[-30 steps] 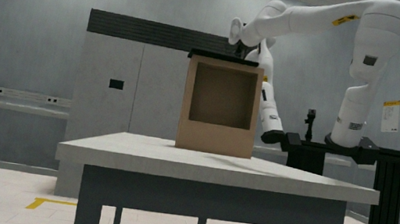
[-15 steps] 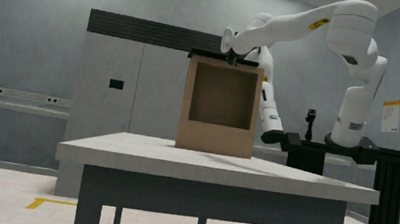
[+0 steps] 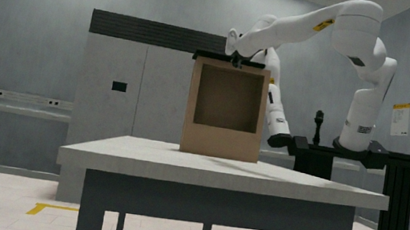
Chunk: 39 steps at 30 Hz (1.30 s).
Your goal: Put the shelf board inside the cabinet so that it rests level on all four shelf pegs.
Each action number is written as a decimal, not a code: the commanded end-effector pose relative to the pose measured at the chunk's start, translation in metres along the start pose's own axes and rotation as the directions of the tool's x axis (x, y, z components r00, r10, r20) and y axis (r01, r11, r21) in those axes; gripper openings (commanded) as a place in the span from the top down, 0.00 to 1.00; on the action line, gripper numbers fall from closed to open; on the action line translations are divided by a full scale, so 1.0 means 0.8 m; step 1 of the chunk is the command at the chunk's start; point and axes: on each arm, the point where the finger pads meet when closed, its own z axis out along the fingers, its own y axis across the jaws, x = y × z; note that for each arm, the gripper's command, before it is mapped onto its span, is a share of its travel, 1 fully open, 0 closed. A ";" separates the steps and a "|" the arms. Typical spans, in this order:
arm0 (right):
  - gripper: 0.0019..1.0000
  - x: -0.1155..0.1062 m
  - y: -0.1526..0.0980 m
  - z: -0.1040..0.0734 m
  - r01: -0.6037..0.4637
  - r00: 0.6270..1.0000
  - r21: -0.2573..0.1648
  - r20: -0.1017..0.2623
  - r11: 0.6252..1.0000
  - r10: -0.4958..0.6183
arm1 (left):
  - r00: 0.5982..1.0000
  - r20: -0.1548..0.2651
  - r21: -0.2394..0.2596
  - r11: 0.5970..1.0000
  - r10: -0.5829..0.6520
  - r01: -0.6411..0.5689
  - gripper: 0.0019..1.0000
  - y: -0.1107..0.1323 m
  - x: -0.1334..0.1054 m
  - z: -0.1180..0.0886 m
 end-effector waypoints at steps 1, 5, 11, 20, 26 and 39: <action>0.00 0.000 0.000 -0.001 0.000 1.000 0.000 0.001 1.000 0.000 | 1.000 0.000 0.000 1.000 0.002 -0.002 0.57 0.001 0.000 0.004; 0.00 0.000 0.000 -0.001 0.000 1.000 0.000 0.001 1.000 0.000 | 1.000 0.000 0.000 1.000 0.002 -0.002 0.57 0.001 0.000 0.011; 0.00 0.000 0.000 -0.001 0.000 1.000 0.000 0.001 1.000 0.000 | 1.000 0.000 0.000 1.000 0.002 -0.002 0.57 0.001 0.000 0.024; 0.00 0.000 0.000 -0.001 0.000 1.000 0.000 0.001 1.000 0.000 | 1.000 0.000 0.000 1.000 0.002 -0.002 0.57 0.001 0.000 0.048; 0.00 0.000 0.000 -0.001 0.000 1.000 0.000 0.001 1.000 0.000 | 1.000 0.000 0.000 1.000 0.002 -0.002 0.57 0.001 0.000 0.064; 0.00 0.000 0.000 -0.001 0.000 1.000 0.000 0.001 1.000 0.000 | 1.000 0.000 0.000 1.000 0.002 -0.002 0.57 0.001 0.000 0.073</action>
